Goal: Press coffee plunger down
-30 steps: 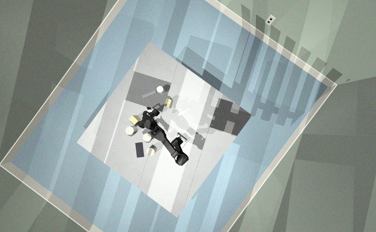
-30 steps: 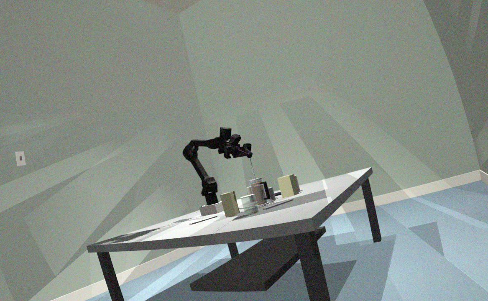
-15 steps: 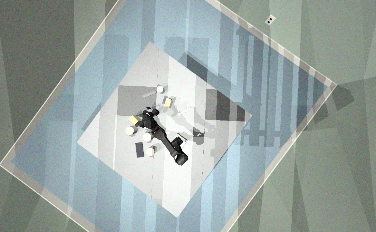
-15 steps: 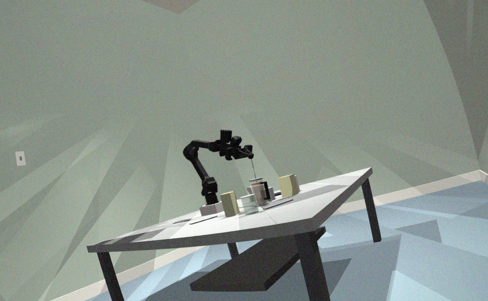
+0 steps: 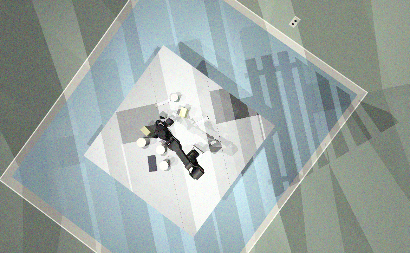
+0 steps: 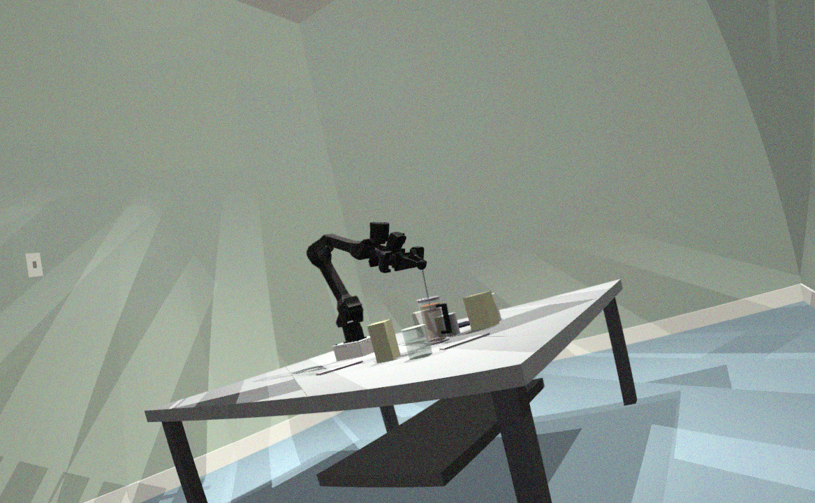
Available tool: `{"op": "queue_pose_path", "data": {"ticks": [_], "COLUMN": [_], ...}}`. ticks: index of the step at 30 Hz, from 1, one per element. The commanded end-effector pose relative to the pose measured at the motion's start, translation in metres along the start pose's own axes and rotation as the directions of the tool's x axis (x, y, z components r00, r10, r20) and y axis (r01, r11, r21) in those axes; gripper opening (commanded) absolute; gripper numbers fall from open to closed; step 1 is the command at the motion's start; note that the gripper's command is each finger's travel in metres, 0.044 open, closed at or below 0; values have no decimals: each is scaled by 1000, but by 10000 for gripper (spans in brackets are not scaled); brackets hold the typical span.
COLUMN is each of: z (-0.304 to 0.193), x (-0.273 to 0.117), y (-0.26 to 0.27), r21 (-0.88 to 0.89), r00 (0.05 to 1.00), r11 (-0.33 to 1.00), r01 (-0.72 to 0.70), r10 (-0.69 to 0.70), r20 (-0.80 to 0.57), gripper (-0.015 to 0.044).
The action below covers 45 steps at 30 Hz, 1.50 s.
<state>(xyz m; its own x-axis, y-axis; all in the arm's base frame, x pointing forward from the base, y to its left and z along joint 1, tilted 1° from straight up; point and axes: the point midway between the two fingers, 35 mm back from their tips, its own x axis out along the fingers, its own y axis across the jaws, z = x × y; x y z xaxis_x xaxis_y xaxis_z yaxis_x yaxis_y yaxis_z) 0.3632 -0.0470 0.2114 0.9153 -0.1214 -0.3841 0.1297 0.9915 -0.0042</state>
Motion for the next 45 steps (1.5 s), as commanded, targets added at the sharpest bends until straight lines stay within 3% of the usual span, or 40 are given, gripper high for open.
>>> {"op": "queue_pose_path", "data": {"ticks": [1,23,45], "z": [-38,-66,-61], "x": [12,33,44], "y": [0,0,0], "r21": [1,1,1], "r00": [995,995,996], "r11": [1000,1000,1000], "r01": [1,1,1], "r10": [-1,-1,-1], "r20": [-95,-95,-94], "gripper": [117,117,117]}}
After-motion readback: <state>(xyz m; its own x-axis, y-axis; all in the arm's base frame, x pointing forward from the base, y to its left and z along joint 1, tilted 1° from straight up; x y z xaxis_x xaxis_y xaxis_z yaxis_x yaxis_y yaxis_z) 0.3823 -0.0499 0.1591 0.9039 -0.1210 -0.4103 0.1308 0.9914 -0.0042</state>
